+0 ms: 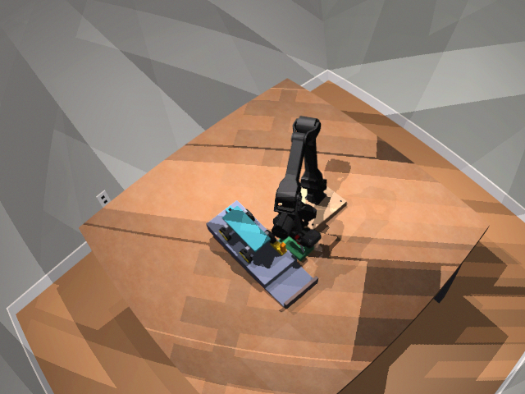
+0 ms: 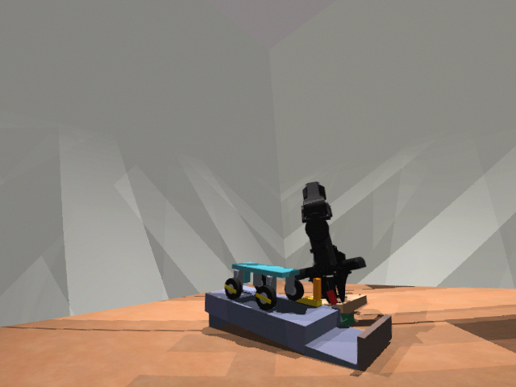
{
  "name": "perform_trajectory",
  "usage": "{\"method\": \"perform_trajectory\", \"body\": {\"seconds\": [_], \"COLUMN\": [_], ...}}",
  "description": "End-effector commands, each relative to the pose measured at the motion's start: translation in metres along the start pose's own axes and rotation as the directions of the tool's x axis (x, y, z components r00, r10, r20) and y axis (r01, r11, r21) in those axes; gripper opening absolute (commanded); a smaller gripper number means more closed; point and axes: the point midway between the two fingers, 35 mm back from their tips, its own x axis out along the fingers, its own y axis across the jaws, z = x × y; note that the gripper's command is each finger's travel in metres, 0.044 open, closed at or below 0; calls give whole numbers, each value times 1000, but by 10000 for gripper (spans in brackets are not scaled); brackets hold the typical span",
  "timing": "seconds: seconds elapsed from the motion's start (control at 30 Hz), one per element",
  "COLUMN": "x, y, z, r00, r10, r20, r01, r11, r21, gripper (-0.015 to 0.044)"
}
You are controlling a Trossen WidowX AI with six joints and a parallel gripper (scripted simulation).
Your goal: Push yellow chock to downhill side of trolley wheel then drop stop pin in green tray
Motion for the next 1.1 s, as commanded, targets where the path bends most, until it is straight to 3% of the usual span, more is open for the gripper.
{"method": "perform_trajectory", "body": {"seconds": [0.0,1.07], "x": [1,8], "y": [3,27], "z": [0,-1], "r00": [1000,1000], "r10": [-2,0], "r20": [5,5], "r01": [2,0], "r11": [1000,1000], "r21": [-1,0], "gripper": [190,190]}}
